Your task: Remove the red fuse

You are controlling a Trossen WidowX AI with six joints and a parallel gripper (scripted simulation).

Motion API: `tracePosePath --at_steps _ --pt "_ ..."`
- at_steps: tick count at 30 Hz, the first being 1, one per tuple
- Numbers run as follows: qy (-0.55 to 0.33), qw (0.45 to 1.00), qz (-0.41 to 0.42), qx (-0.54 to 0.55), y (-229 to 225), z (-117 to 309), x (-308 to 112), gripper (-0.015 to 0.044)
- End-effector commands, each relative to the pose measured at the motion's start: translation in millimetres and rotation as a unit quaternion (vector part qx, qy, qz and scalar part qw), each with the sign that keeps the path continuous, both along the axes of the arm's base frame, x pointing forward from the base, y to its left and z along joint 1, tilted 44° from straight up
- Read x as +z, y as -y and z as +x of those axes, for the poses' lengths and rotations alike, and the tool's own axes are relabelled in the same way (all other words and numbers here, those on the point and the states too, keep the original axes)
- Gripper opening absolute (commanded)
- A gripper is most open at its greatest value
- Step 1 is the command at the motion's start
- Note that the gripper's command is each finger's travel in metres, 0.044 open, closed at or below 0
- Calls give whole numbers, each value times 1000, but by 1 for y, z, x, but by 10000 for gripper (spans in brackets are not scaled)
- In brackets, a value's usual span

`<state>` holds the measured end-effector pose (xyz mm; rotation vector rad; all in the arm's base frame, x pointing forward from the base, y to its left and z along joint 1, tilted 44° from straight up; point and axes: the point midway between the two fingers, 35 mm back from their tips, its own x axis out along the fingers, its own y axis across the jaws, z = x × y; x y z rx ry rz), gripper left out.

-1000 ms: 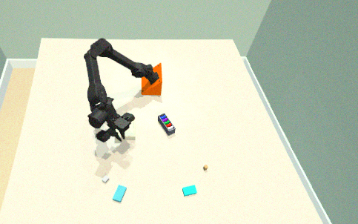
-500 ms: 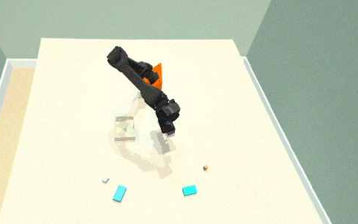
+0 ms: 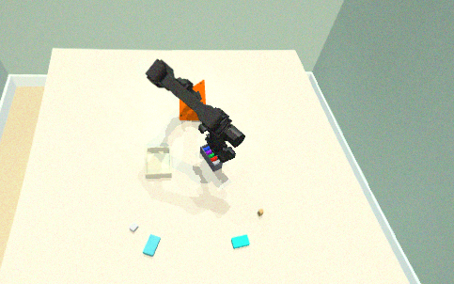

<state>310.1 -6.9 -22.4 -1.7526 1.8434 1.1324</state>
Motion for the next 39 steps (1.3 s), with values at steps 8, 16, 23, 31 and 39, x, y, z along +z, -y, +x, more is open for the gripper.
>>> tracePosePath --at_steps 8,16,23,31,39 --pt "-3 1000 -3 4 7 -2 -8 71" --pt "-3 1000 -3 4 12 -4 -14 71" --pt "-3 1000 -3 4 16 -5 -18 71" --pt "-3 1000 -3 4 20 -7 -22 71" --pt "-3 1000 -3 4 20 -7 -22 71"
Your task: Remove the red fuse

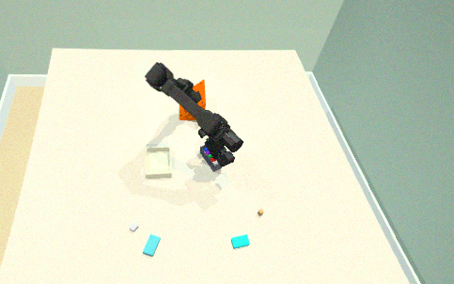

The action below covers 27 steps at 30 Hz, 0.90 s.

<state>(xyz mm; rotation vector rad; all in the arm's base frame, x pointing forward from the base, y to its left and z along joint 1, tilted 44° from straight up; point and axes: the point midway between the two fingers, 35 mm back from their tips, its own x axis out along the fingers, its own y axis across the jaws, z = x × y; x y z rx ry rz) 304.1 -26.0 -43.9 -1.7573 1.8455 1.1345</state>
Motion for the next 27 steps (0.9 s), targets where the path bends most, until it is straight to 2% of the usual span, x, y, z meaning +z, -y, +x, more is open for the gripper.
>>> tracePosePath --at_steps 1,23,27 --pt "-2 1000 -2 2 1 -1 -1 71" --pt "-2 1000 -2 2 8 -2 -8 71" --pt "0 1000 0 0 7 -2 -7 44"
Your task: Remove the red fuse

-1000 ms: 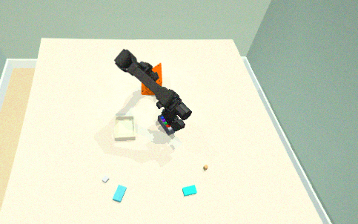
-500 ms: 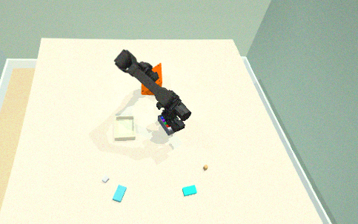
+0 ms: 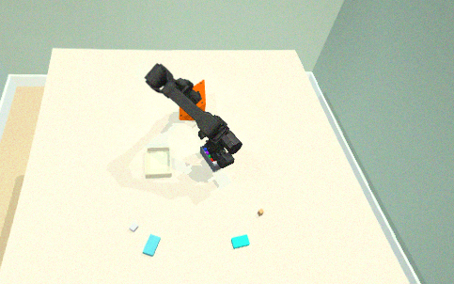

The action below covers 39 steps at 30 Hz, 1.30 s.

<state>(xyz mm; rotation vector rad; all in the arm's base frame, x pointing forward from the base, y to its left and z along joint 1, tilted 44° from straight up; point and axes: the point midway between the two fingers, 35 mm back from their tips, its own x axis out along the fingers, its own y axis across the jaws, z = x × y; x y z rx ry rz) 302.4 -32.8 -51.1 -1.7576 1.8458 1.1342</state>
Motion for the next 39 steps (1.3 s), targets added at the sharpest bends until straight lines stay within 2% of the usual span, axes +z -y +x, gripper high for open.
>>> tracePosePath --at_steps 1,7,39 --pt "0 1000 0 0 0 0 0 38" --pt "0 1000 0 0 0 0 0 0" --pt "0 1000 0 1 -10 3 10 0"
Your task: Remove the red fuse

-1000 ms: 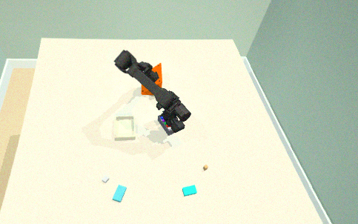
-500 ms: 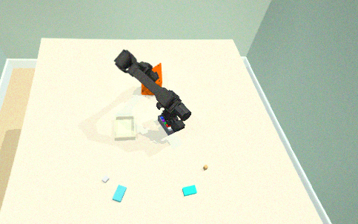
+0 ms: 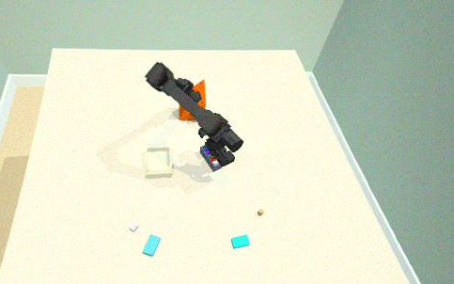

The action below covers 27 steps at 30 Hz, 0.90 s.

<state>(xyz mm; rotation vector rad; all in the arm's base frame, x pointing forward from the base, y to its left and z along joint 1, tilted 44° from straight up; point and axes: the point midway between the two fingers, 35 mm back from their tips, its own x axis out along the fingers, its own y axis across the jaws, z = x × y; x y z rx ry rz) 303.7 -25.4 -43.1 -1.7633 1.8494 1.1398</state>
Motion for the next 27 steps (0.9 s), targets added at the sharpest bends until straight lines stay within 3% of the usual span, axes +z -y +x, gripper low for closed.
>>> tracePosePath --at_steps 1,27 --pt "3 1000 2 -2 -2 2 2 0" --pt "2 1000 2 -1 -11 4 12 0"
